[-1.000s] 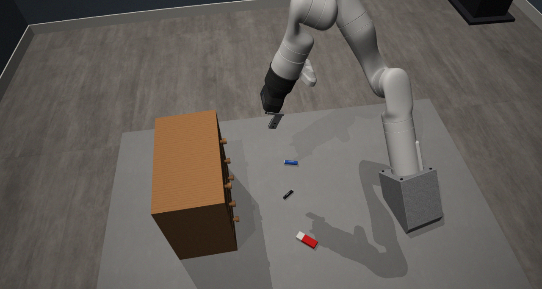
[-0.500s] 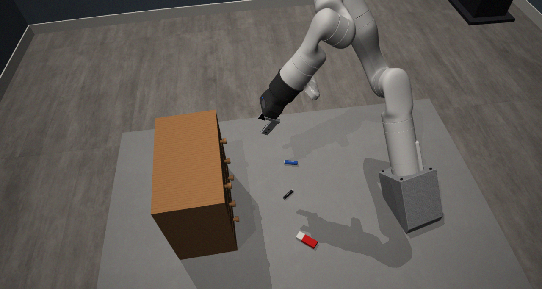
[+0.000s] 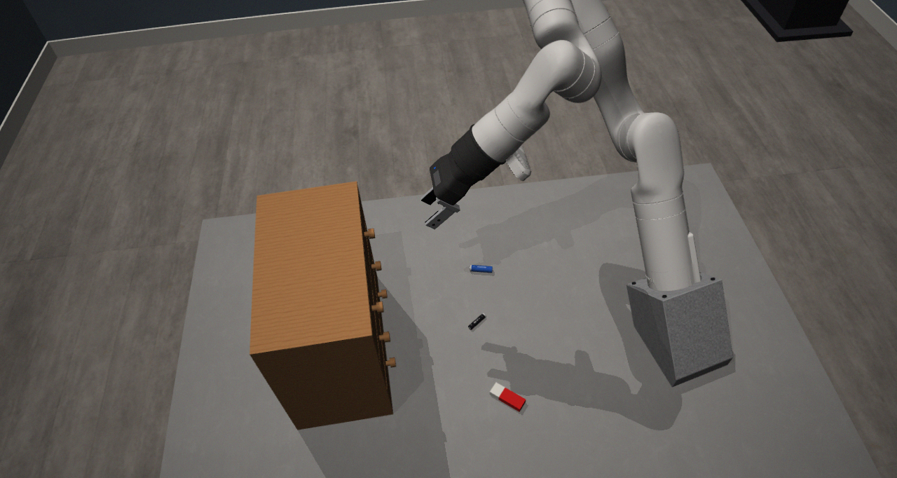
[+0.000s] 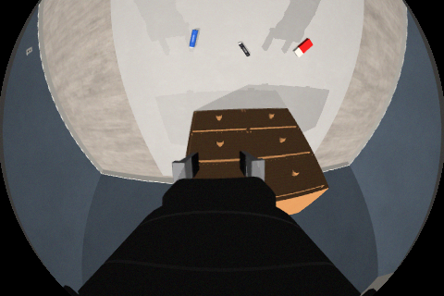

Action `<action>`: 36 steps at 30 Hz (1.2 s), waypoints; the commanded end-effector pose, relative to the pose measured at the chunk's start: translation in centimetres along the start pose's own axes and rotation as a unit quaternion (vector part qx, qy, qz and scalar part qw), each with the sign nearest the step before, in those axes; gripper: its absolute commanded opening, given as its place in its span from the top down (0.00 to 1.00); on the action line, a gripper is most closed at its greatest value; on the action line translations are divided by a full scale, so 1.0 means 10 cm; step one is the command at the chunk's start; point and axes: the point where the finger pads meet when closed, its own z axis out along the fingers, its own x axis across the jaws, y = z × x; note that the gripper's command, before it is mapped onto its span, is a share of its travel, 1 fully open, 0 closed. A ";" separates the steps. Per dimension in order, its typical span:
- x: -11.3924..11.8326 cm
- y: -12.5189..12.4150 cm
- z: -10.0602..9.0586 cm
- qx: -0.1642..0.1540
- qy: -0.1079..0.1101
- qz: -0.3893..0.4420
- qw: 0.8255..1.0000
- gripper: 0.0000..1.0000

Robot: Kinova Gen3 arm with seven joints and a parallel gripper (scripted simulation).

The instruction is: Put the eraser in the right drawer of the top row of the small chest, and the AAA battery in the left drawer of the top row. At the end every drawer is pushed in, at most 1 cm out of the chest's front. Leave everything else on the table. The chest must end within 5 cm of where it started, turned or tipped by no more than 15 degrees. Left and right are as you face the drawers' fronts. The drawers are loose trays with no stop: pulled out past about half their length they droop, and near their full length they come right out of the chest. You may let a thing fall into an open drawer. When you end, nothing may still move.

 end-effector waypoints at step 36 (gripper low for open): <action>0.01 -0.07 0.15 -0.053 0.001 -0.007 0.999 0.33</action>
